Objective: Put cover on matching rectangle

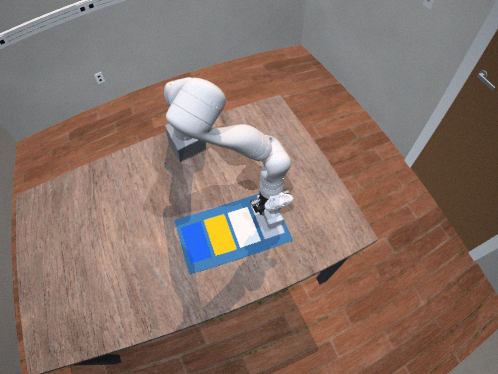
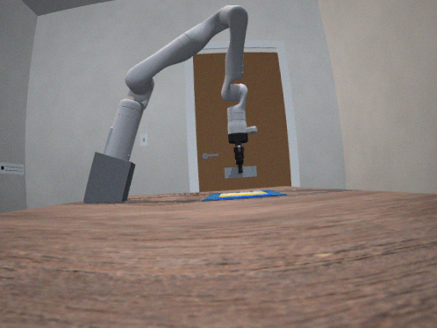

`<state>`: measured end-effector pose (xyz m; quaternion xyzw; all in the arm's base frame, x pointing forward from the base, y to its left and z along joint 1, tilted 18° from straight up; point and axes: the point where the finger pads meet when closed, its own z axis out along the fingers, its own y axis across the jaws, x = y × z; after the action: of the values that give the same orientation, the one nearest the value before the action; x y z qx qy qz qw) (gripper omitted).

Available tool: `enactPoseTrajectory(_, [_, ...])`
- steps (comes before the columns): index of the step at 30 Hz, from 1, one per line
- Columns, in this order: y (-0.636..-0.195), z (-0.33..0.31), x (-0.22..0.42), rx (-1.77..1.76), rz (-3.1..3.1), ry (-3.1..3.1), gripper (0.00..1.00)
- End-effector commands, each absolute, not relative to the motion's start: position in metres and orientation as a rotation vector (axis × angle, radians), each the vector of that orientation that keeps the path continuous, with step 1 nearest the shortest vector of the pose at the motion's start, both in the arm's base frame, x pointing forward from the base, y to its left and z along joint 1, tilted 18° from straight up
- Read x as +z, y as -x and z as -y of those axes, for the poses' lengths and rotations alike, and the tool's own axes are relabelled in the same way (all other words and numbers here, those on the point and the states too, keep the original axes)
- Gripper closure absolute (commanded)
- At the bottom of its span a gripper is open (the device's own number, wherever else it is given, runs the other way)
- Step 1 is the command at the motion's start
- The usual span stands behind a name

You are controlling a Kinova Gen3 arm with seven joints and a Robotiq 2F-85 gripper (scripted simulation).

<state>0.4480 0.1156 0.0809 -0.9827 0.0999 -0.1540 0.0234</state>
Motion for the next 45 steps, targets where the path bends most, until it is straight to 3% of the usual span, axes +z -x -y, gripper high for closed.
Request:
enactPoseTrajectory(1, [-0.446,-0.113,0.082,-0.475,-0.3,3.049,1.0])
enactPoseTrajectory(19, [-0.44,-0.082,0.078,-0.476,-0.3,3.049,1.0])
enactPoseTrajectory(45, [-0.419,0.037,0.063,-0.477,-0.301,3.049,1.0])
